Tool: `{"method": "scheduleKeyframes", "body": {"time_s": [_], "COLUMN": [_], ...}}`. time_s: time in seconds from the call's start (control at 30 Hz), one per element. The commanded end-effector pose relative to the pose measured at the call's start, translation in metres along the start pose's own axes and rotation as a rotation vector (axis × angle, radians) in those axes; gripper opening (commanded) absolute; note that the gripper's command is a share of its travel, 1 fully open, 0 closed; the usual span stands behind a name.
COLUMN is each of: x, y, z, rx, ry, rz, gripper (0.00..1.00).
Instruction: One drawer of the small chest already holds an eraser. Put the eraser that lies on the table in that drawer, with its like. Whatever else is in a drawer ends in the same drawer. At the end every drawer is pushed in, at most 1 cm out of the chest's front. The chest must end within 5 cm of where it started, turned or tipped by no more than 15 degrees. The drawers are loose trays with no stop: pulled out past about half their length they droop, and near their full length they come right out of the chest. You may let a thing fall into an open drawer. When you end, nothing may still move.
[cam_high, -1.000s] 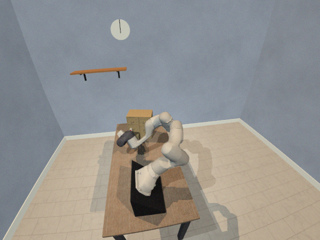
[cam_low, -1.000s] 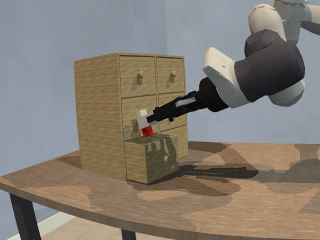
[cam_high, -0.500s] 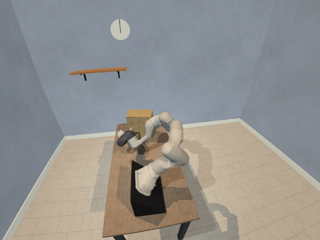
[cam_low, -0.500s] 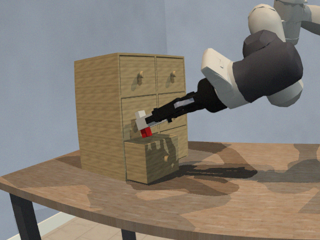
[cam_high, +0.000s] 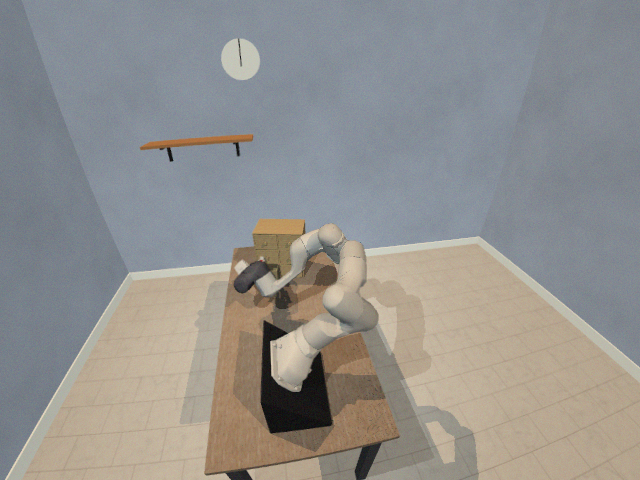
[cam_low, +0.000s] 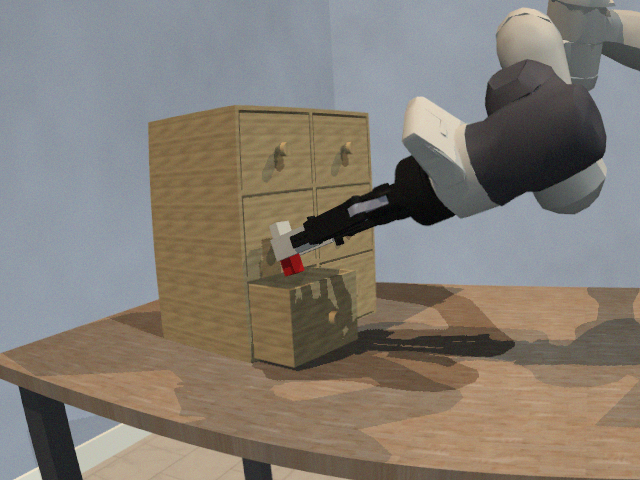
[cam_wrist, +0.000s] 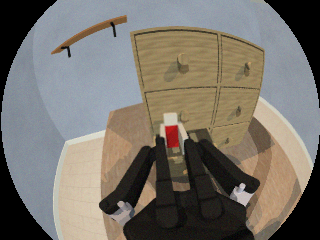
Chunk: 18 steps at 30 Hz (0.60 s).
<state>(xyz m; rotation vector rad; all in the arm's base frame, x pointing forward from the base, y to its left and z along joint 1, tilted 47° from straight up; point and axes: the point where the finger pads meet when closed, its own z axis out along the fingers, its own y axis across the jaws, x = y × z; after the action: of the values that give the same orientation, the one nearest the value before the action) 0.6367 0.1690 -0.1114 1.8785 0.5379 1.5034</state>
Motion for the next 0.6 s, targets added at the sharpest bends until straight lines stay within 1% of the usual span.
{"method": "scheduleKeyframes", "body": {"time_s": [0.0,0.57], "x": [0.0031,0.0066], "y": [-0.0008,-0.0041], "z": [0.0008,0.0006], "rx": [0.003,0.003], "ry": [0.005,0.005], "rz": [-0.007,-0.007], "gripper": [0.11,0.11]}}
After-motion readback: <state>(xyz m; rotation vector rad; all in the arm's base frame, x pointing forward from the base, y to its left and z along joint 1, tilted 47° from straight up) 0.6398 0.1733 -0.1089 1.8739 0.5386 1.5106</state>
